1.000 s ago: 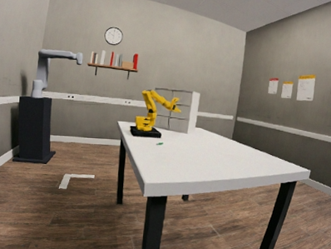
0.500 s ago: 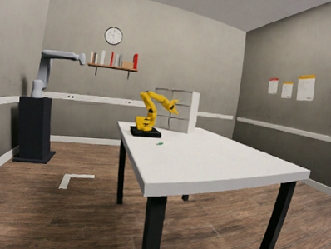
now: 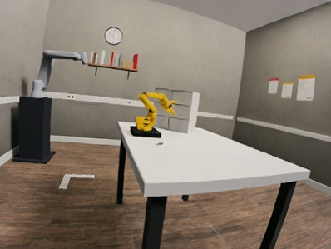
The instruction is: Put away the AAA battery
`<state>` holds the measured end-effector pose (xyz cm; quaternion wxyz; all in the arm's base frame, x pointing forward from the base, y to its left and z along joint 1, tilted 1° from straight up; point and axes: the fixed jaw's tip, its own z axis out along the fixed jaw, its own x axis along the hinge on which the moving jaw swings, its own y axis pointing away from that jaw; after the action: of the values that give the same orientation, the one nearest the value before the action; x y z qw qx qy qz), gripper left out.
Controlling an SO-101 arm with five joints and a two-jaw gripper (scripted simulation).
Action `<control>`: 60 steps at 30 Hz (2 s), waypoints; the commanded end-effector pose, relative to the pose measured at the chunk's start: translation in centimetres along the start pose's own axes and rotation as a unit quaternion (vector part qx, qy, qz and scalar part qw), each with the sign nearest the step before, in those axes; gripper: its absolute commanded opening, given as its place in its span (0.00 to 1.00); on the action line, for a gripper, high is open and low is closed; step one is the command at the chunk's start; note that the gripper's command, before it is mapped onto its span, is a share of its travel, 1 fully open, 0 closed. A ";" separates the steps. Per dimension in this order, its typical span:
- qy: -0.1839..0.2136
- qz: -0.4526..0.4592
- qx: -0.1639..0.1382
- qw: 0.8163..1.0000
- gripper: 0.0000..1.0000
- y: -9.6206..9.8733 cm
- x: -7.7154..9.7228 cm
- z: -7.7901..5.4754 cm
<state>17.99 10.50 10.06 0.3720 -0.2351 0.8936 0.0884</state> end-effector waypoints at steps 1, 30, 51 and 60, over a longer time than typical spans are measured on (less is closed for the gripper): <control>0.006 -0.002 0.003 1.000 0.21 -0.2 0.1 -0.7; 0.129 -0.003 0.001 0.992 0.21 -0.2 4.3 -4.0; -0.043 0.042 -0.148 0.987 0.21 7.5 -2.1 -4.4; -0.100 0.083 -0.266 0.955 0.21 12.5 -4.3 -6.7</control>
<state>11.20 18.76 16.50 0.3754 -0.2437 0.8327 0.3259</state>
